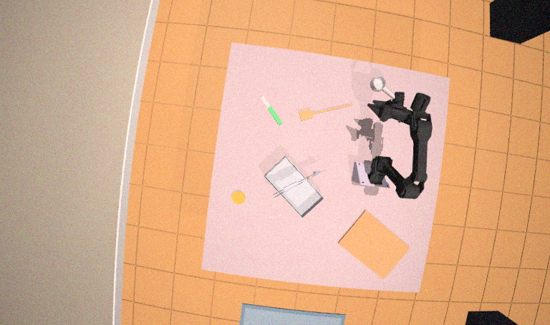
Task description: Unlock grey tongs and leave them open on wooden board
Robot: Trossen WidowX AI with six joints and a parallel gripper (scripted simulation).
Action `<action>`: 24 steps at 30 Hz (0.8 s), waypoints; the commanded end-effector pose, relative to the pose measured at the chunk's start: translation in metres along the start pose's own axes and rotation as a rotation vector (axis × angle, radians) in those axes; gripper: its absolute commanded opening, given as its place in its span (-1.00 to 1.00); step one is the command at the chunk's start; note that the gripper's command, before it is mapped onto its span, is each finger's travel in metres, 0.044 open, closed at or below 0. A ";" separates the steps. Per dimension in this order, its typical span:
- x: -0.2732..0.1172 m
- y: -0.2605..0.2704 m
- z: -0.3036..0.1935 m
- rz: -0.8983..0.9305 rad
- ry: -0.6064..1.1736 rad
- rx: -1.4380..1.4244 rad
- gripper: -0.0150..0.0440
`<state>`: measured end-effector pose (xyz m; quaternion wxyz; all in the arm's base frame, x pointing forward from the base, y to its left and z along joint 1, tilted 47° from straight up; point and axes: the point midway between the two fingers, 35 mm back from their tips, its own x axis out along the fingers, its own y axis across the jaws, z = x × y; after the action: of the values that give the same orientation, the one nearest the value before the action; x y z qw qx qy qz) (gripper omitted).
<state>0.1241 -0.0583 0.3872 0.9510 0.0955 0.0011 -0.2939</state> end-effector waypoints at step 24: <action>0.192 -0.023 -0.112 -0.498 0.791 1.184 1.00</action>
<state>0.2474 -0.1681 0.2879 0.6362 0.6622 0.1760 -0.3546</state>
